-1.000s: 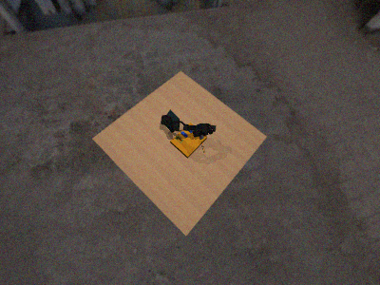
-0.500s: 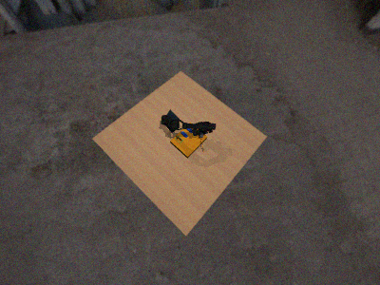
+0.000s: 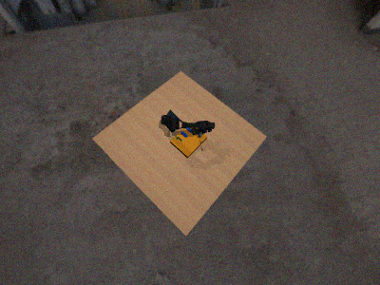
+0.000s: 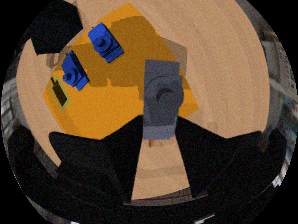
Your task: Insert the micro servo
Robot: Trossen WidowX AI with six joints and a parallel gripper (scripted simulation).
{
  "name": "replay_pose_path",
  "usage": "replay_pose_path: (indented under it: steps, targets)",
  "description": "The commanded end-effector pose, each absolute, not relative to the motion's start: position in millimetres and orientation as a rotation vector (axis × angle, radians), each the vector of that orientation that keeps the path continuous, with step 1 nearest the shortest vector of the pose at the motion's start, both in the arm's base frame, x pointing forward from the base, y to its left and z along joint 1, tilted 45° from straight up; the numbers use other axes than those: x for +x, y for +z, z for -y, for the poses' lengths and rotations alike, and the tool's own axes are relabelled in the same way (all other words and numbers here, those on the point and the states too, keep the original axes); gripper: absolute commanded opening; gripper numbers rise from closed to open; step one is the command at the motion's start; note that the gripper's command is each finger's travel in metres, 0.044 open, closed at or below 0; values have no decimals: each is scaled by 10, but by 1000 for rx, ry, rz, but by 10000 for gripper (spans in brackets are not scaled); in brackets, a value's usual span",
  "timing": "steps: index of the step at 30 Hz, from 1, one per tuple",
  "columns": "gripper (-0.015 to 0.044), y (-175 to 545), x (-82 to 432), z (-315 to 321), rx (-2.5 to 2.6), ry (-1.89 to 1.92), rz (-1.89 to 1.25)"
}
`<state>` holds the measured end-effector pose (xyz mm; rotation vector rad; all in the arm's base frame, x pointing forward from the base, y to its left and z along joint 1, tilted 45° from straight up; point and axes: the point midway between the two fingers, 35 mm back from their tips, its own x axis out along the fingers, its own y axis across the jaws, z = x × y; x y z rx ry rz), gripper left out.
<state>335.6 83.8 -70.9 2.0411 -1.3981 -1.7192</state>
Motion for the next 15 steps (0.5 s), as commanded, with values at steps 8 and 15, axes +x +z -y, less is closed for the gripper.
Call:
replay_pose_path:
  steps: [8,15]
  targets:
    - [0,-753,3014,-975,2051,-1722,1386]
    - [0,-588,3017,-802,2049,-1720,1386]
